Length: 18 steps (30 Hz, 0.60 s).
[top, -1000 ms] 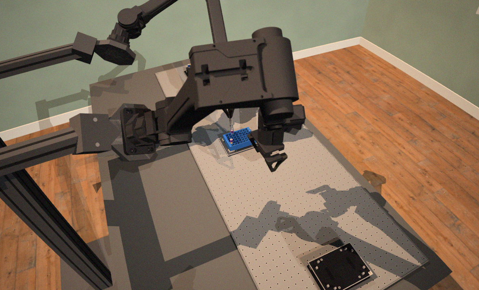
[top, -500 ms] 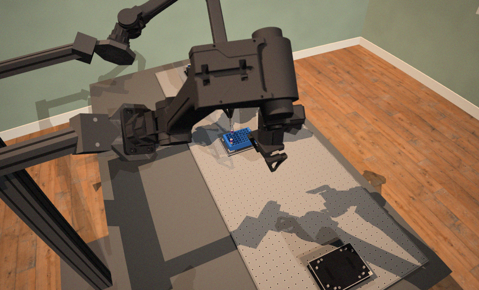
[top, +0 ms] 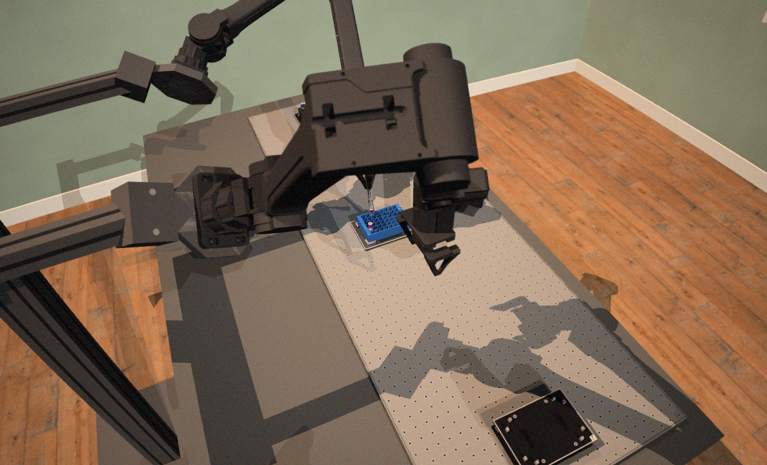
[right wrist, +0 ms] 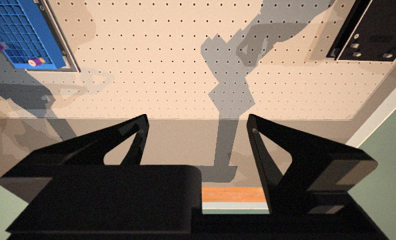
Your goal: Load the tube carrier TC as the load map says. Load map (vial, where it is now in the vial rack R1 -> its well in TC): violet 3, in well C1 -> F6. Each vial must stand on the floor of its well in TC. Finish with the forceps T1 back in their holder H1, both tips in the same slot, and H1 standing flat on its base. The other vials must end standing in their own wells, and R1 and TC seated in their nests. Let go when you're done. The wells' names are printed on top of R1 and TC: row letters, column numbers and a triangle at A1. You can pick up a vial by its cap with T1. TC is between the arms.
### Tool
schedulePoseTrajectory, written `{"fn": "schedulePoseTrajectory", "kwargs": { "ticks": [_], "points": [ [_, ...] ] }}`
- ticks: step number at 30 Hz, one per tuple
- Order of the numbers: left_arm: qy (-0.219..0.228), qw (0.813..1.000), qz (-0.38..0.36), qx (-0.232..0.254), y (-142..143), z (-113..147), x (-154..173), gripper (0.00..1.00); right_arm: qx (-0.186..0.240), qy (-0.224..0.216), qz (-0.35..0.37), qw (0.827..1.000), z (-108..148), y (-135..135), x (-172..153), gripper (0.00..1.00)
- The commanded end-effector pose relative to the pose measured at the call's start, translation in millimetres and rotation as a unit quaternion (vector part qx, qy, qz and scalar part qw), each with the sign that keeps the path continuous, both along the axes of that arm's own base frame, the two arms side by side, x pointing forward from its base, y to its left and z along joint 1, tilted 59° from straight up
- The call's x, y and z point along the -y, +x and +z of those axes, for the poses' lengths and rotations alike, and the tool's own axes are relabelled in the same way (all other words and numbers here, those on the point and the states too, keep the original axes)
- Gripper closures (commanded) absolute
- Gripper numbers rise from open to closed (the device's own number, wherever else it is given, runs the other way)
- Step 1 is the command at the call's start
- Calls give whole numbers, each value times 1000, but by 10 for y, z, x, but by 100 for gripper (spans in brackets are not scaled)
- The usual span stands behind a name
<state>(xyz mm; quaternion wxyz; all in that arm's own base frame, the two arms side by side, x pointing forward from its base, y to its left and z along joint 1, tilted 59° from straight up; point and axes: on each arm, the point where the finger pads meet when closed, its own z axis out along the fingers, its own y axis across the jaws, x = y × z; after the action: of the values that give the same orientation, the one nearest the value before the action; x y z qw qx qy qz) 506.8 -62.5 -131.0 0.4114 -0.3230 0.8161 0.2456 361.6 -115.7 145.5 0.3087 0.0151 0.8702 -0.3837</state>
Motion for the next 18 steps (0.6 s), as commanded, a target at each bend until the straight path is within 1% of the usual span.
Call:
{"fn": "schedulePoseTrajectory", "kwargs": {
  "ticks": [1, 18],
  "points": [
    [3, 1000, 1, -7, -47, -29, -3, 91, 23, 3, -3, 1000, 135, 71, -16, 0],
    [2, 1000, 1, -6, -43, -27, -1, 89, 23, 3, -3, 1000, 135, 71, -16, 0]
  ]
}}
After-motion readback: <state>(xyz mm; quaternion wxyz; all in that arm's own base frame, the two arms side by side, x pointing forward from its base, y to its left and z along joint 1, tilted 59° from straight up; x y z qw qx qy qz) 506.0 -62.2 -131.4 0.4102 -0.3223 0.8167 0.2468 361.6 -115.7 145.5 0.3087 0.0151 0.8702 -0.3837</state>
